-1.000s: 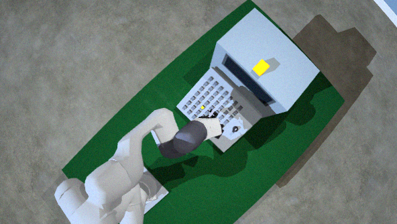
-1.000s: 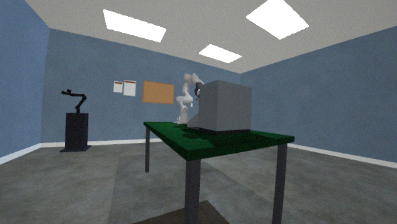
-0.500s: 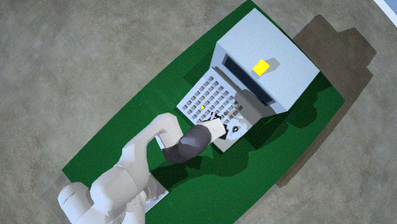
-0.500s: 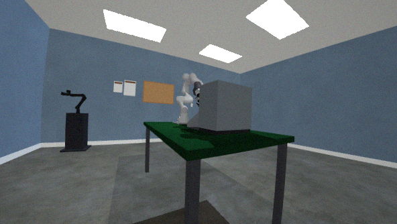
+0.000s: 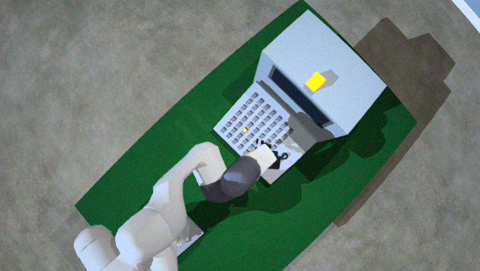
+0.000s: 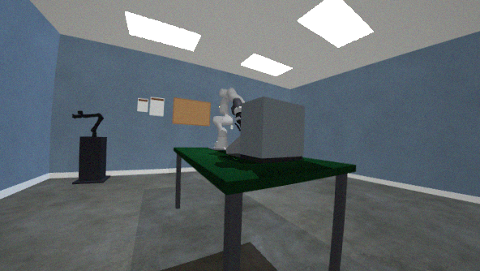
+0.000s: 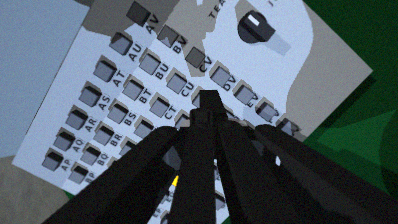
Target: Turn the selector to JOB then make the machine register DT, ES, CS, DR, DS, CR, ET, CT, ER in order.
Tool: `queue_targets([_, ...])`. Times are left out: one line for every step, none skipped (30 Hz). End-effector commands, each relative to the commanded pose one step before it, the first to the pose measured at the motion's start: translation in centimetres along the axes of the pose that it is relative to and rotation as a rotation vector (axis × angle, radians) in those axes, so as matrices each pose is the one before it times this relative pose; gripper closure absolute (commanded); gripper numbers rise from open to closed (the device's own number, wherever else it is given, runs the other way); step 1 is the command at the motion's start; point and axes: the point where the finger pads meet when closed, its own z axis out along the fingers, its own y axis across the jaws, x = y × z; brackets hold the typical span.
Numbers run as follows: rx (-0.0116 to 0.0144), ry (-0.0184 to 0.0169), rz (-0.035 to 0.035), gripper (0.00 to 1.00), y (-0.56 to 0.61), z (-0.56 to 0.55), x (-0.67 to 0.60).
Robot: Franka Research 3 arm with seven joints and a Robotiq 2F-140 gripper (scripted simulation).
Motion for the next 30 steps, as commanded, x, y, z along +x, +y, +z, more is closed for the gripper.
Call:
queue_targets([0.02427,-0.01152,-0.16539,0.9,0.396,0.052,0.394])
queue_targets([0.0,0.0,-0.01453,0.9,0.104,-0.018,0.105])
queue_targets([0.0,0.0,-0.01435,0.9,0.105,-0.017,0.102])
queue_targets([0.0,0.0,-0.01432,0.9,0.107,-0.017,0.1])
queue_targets([-0.00001,-0.00001,-0.0144,0.9,0.109,-0.017,0.098])
queue_targets([-0.00001,-0.00001,-0.01447,0.9,0.112,-0.017,0.096])
queue_targets([0.0,-0.00001,-0.01453,0.9,0.113,-0.017,0.096])
queue_targets([0.00001,0.00001,-0.01453,0.9,0.112,-0.018,0.096])
queue_targets([0.00001,0.00001,-0.01458,0.9,0.114,-0.018,0.095])
queue_targets([0.0,0.0,-0.01457,0.9,0.116,-0.018,0.092])
queue_targets([0.0,0.0,-0.01456,0.9,0.118,-0.018,0.09])
queue_targets([0.0,0.0,-0.01454,0.9,0.12,-0.017,0.088])
queue_targets([-0.00001,-0.00001,-0.01453,0.9,0.121,-0.017,0.085])
queue_targets([0.0,0.0,0.0,0.9,0.0,0.0,0.0])
queue_targets([0.0,0.0,0.0,0.9,0.0,0.0,0.0])
queue_targets([0.0,0.0,-0.0387,0.9,0.323,-0.047,0.225])
queue_targets([0.00001,0.00001,-0.01555,0.9,0.132,-0.019,0.087])
queue_targets([0.0,0.0,-0.01473,0.9,0.127,-0.018,0.079])
queue_targets([0.0,0.0,-0.01423,0.9,0.125,-0.017,0.074])
queue_targets([0.0,0.0,-0.01407,0.9,0.125,-0.017,0.071])
queue_targets([-0.00001,-0.00001,-0.01406,0.9,0.126,-0.017,0.069])
queue_targets([-0.00001,-0.00001,-0.01413,0.9,0.128,-0.017,0.067])
queue_targets([0.00001,0.00001,-0.01423,0.9,0.127,-0.017,0.069])
queue_targets([0.00001,0.0,-0.01428,0.9,0.129,-0.017,0.067])
queue_targets([0.0,0.0,-0.01433,0.9,0.131,-0.017,0.065])
queue_targets([0.0,0.0,-0.01436,0.9,0.132,-0.017,0.062])
queue_targets([-0.00001,0.0,-0.01436,0.9,0.134,-0.017,0.06])
queue_targets([-0.00001,-0.00001,-0.01437,0.9,0.135,-0.017,0.057])
queue_targets([-0.00001,0.0,-0.01434,0.9,0.135,-0.017,0.056])
queue_targets([0.00001,0.00001,-0.01435,0.9,0.135,-0.018,0.056])
